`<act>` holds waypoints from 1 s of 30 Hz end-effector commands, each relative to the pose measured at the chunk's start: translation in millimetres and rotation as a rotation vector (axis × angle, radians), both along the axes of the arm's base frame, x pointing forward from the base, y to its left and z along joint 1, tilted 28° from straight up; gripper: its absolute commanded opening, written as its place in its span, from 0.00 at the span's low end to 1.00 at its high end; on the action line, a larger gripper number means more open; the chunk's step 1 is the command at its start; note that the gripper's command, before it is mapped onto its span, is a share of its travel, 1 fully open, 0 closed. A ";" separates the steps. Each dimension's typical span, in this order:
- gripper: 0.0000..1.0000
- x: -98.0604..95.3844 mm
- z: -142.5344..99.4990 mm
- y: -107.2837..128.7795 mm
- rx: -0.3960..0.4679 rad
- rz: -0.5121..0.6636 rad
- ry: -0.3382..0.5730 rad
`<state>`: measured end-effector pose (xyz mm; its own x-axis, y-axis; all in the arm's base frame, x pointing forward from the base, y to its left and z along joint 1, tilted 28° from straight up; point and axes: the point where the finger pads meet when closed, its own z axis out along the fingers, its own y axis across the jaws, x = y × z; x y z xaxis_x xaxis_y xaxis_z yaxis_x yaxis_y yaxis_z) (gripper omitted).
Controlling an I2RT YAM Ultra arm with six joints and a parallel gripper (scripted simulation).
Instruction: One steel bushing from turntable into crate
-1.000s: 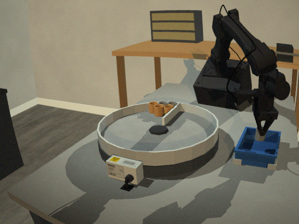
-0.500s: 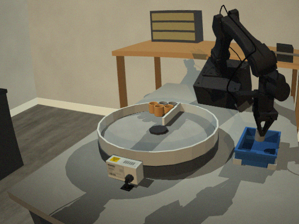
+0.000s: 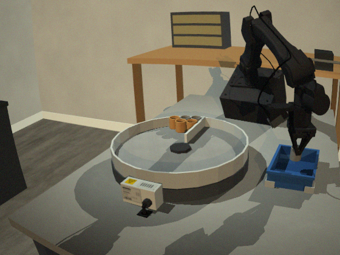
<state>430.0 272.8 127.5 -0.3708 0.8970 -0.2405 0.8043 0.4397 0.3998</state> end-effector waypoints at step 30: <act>0.00 -4.3 25.2 10.4 0.028 0.012 -0.046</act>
<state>430.1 272.8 127.5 -0.3681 0.8985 -0.2391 0.8055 0.4366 0.4008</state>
